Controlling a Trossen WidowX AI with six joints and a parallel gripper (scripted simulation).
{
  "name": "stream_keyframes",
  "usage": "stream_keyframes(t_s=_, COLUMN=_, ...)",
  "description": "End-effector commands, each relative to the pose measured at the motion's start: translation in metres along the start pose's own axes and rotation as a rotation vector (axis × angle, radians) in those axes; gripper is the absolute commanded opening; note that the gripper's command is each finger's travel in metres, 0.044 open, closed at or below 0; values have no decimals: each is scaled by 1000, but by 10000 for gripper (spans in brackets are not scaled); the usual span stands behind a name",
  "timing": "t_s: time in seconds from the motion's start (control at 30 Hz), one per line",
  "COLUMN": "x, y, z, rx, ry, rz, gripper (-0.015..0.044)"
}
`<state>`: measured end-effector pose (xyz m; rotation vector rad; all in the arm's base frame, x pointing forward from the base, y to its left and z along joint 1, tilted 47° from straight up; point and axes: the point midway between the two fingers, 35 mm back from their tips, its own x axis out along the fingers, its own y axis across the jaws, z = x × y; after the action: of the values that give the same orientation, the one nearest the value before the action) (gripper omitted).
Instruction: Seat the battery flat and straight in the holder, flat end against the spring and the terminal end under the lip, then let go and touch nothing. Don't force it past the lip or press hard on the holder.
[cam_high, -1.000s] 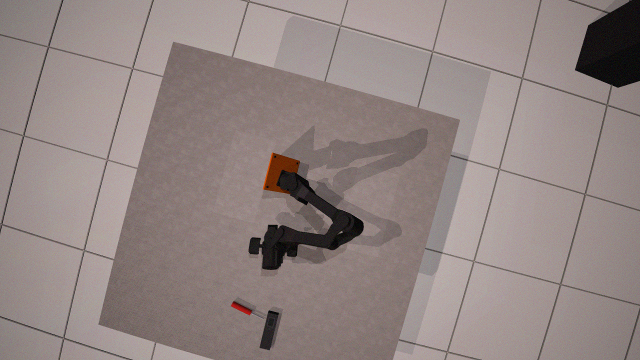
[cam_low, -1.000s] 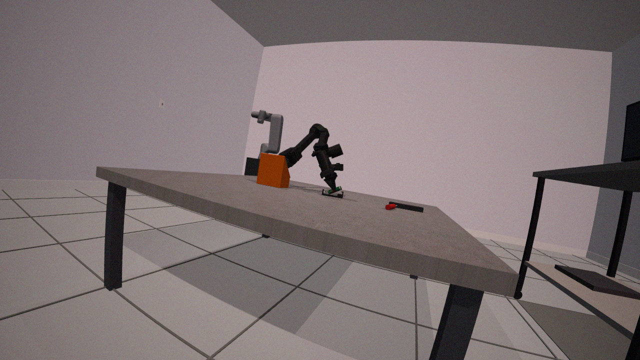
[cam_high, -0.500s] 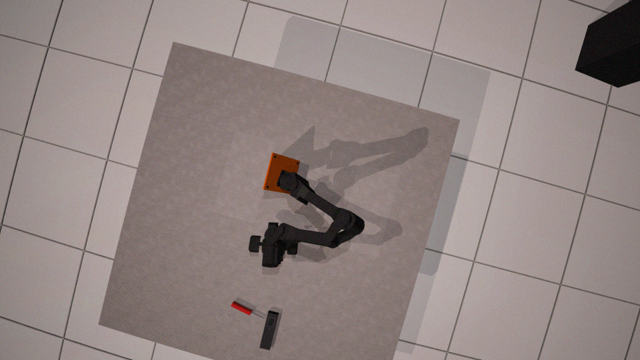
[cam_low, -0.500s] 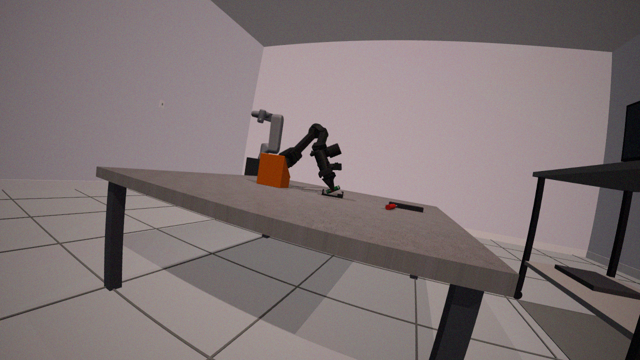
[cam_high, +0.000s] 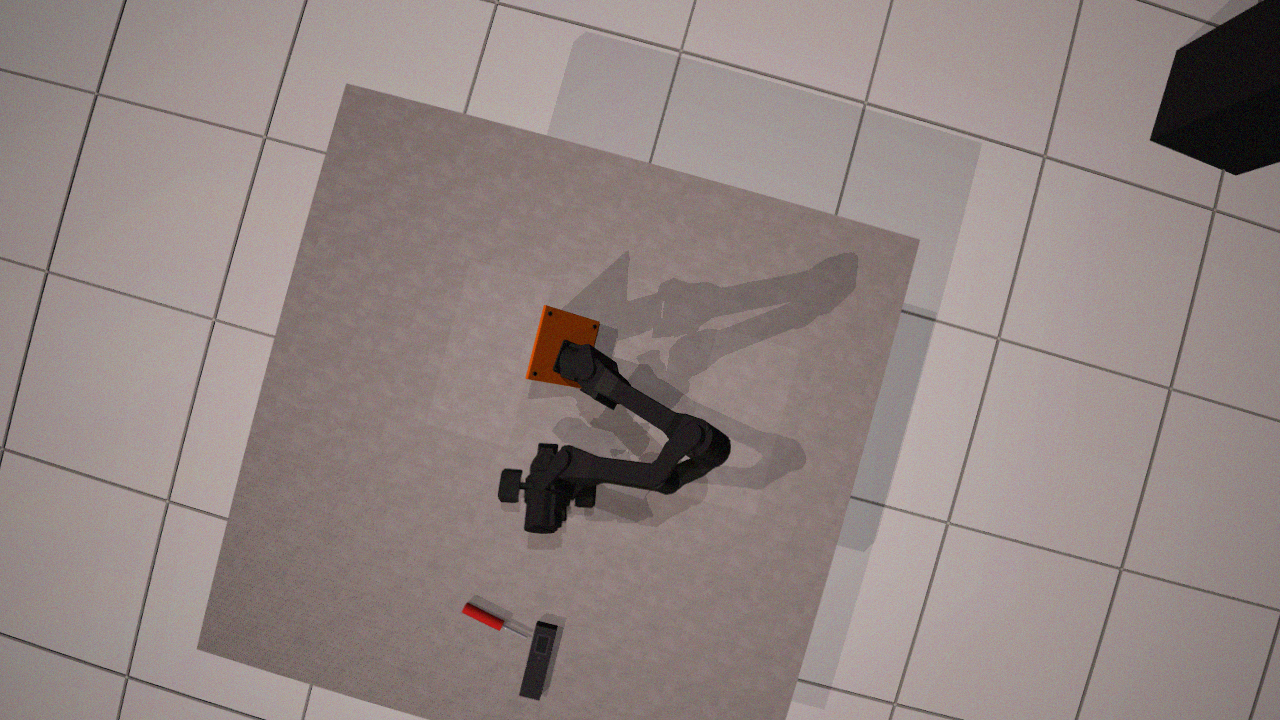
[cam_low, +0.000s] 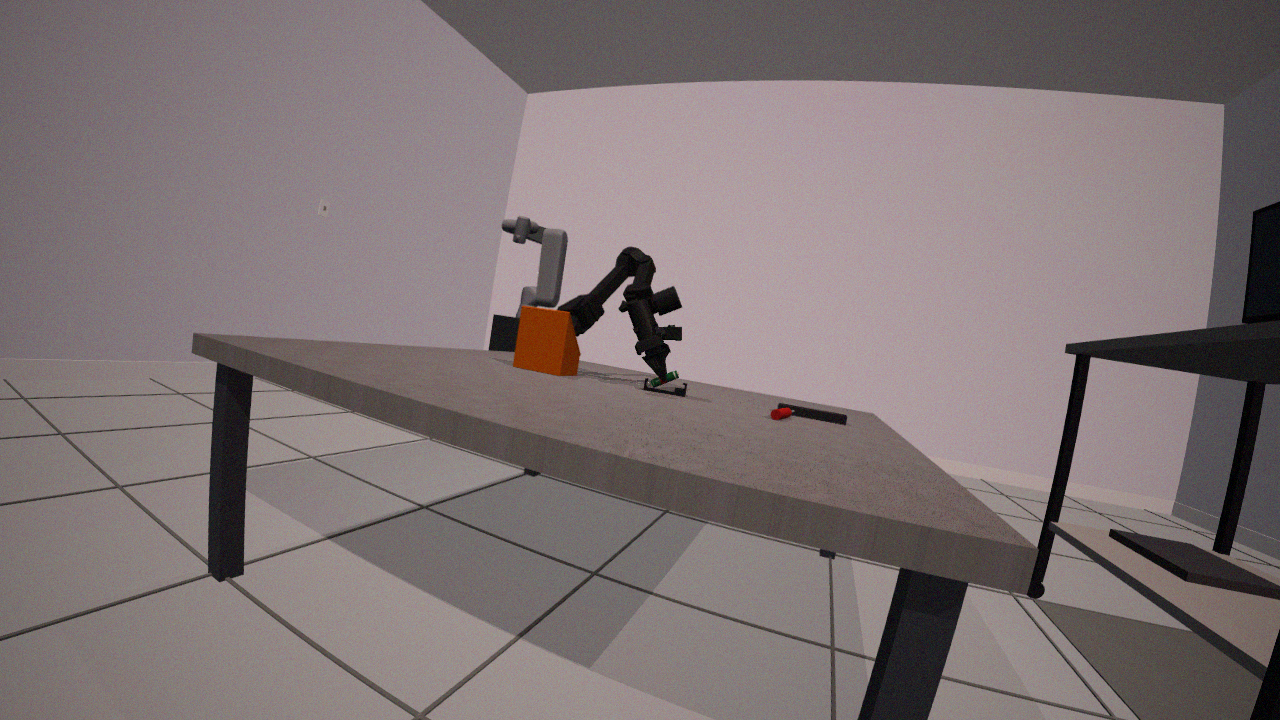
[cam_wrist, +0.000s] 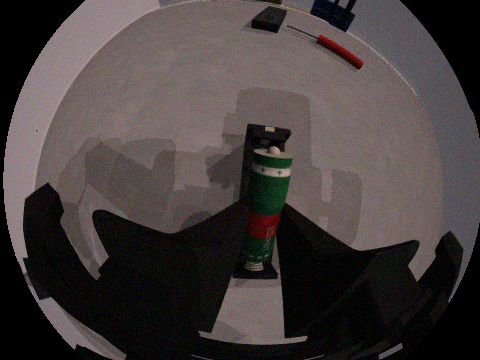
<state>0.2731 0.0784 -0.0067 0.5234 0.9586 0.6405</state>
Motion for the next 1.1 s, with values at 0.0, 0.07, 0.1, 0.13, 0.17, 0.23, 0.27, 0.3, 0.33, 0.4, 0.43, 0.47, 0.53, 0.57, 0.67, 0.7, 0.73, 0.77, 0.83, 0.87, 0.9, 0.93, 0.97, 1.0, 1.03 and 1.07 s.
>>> stream_keyframes(t_s=0.0, x=0, y=-1, z=-6, rx=10, ry=15, rz=-6, gripper=61)
stream_keyframes(t_s=0.07, x=0, y=-1, z=-6, rx=9, ry=17, rz=-6, gripper=61)
stream_keyframes(t_s=0.1, x=0, y=-1, z=-6, rx=9, ry=18, rz=-6, gripper=61)
stream_keyframes(t_s=0.13, x=0, y=-1, z=-6, rx=9, ry=18, rz=-6, gripper=61)
stream_keyframes(t_s=0.17, x=0, y=-1, z=-6, rx=9, ry=18, rz=-6, gripper=61)
stream_keyframes(t_s=0.23, x=0, y=-1, z=-6, rx=9, ry=18, rz=-6, gripper=61)
stream_keyframes(t_s=0.27, x=0, y=-1, z=-6, rx=9, ry=18, rz=-6, gripper=61)
stream_keyframes(t_s=0.3, x=0, y=-1, z=-6, rx=9, ry=18, rz=-6, gripper=61)
stream_keyframes(t_s=0.33, x=0, y=-1, z=-6, rx=9, ry=18, rz=-6, gripper=61)
stream_keyframes(t_s=0.4, x=0, y=-1, z=-6, rx=9, ry=18, rz=-6, gripper=61)
stream_keyframes(t_s=0.43, x=0, y=-1, z=-6, rx=9, ry=18, rz=-6, gripper=61)
stream_keyframes(t_s=0.47, x=0, y=-1, z=-6, rx=9, ry=18, rz=-6, gripper=61)
stream_keyframes(t_s=0.53, x=0, y=-1, z=-6, rx=9, ry=18, rz=-6, gripper=61)
stream_keyframes(t_s=0.57, x=0, y=-1, z=-6, rx=9, ry=18, rz=-6, gripper=61)
stream_keyframes(t_s=0.67, x=0, y=-1, z=-6, rx=9, ry=18, rz=-6, gripper=61)
stream_keyframes(t_s=0.7, x=0, y=-1, z=-6, rx=9, ry=19, rz=-6, gripper=61)
stream_keyframes(t_s=0.73, x=0, y=-1, z=-6, rx=9, ry=20, rz=-6, gripper=61)
stream_keyframes(t_s=0.77, x=0, y=-1, z=-6, rx=9, ry=21, rz=-7, gripper=61)
stream_keyframes(t_s=0.83, x=0, y=-1, z=-6, rx=9, ry=23, rz=-7, gripper=61)
stream_keyframes(t_s=0.87, x=0, y=-1, z=-6, rx=9, ry=23, rz=-7, gripper=61)
stream_keyframes(t_s=0.9, x=0, y=-1, z=-6, rx=9, ry=23, rz=-7, gripper=61)
stream_keyframes(t_s=0.93, x=0, y=-1, z=-6, rx=9, ry=26, rz=-8, gripper=61)
stream_keyframes(t_s=0.97, x=1, y=-1, z=-6, rx=8, ry=29, rz=-9, gripper=61)
stream_keyframes(t_s=1.0, x=1, y=-2, z=-6, rx=7, ry=34, rz=-10, gripper=61)
stream_keyframes(t_s=1.03, x=1, y=-2, z=-5, rx=7, ry=39, rz=-10, gripper=61)
stream_keyframes(t_s=1.07, x=2, y=-2, z=-5, rx=6, ry=43, rz=-11, gripper=61)
